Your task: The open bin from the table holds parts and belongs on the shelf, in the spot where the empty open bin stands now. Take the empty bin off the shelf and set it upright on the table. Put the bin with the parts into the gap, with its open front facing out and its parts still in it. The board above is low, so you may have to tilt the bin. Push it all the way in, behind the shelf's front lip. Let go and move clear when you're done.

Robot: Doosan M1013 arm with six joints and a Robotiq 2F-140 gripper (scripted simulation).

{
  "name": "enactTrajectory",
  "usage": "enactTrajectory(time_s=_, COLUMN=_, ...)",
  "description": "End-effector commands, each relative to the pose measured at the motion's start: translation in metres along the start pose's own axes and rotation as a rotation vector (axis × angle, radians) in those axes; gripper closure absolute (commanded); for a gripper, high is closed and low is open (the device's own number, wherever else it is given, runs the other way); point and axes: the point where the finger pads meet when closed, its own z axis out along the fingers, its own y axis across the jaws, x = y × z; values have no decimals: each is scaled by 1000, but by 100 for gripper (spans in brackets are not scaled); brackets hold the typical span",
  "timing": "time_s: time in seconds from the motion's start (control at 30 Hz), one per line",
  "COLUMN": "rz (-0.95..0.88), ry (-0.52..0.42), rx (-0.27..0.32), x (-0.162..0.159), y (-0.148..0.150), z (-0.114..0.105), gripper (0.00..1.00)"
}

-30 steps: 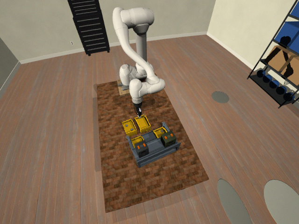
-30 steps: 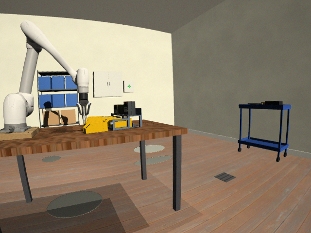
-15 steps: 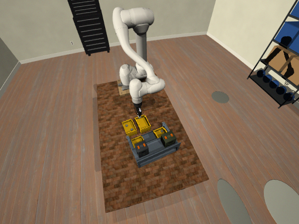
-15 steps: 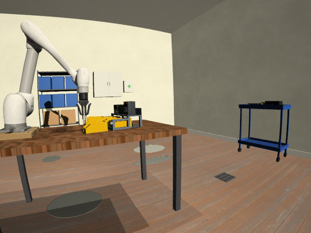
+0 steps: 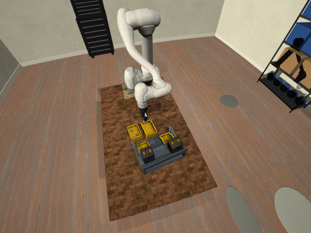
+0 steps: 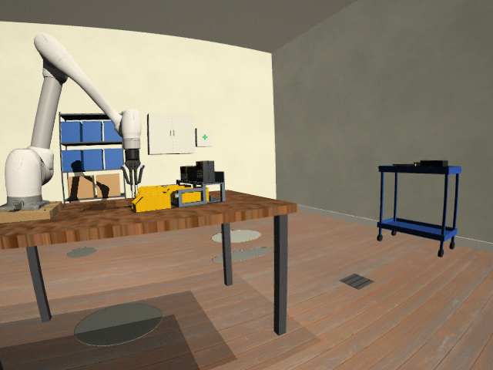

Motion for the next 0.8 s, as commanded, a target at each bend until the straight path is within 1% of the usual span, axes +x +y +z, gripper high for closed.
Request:
enactTrajectory(time_s=0.0, rz=-2, ry=1, rx=-5, x=1, y=4, z=8, gripper=90)
enactTrajectory(time_s=0.53, rz=-2, ry=1, rx=-5, x=1, y=4, z=23, gripper=90)
enactTrajectory(time_s=0.77, rz=-2, ry=1, rx=-5, x=1, y=4, z=26, gripper=90)
